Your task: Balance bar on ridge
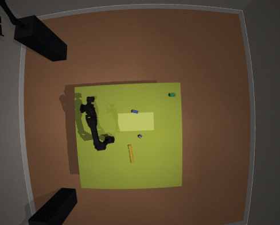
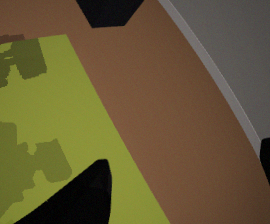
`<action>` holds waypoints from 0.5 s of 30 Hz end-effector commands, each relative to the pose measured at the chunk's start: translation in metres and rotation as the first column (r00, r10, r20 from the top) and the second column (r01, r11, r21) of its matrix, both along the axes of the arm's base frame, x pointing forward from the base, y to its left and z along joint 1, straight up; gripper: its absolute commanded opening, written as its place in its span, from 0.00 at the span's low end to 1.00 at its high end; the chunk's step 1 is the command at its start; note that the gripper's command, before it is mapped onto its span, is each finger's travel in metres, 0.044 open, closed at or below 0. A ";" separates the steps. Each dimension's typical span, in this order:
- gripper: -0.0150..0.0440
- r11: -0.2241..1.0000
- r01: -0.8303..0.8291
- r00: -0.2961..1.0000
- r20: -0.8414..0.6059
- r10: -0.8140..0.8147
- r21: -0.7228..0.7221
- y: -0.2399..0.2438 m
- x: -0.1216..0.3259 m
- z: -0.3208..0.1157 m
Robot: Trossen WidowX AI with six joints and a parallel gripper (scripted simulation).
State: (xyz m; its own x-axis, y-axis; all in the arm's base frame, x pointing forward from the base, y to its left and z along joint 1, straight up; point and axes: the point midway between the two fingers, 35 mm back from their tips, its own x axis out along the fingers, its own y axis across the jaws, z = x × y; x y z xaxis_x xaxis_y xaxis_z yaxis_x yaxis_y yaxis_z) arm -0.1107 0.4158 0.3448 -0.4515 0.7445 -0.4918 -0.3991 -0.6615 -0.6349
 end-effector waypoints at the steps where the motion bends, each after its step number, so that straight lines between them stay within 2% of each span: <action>1: 0.79 0.995 0.088 0.996 -0.019 -0.088 -0.041 0.004 0.025 -0.007; 15: 0.79 0.906 0.379 0.913 -0.084 -0.399 -0.189 0.010 0.118 -0.031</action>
State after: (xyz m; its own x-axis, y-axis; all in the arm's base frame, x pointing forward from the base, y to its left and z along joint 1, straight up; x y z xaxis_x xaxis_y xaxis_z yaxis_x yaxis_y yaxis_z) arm -0.0109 0.4257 0.3229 -0.2452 0.7914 -0.5599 -0.6645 -0.5578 -0.4973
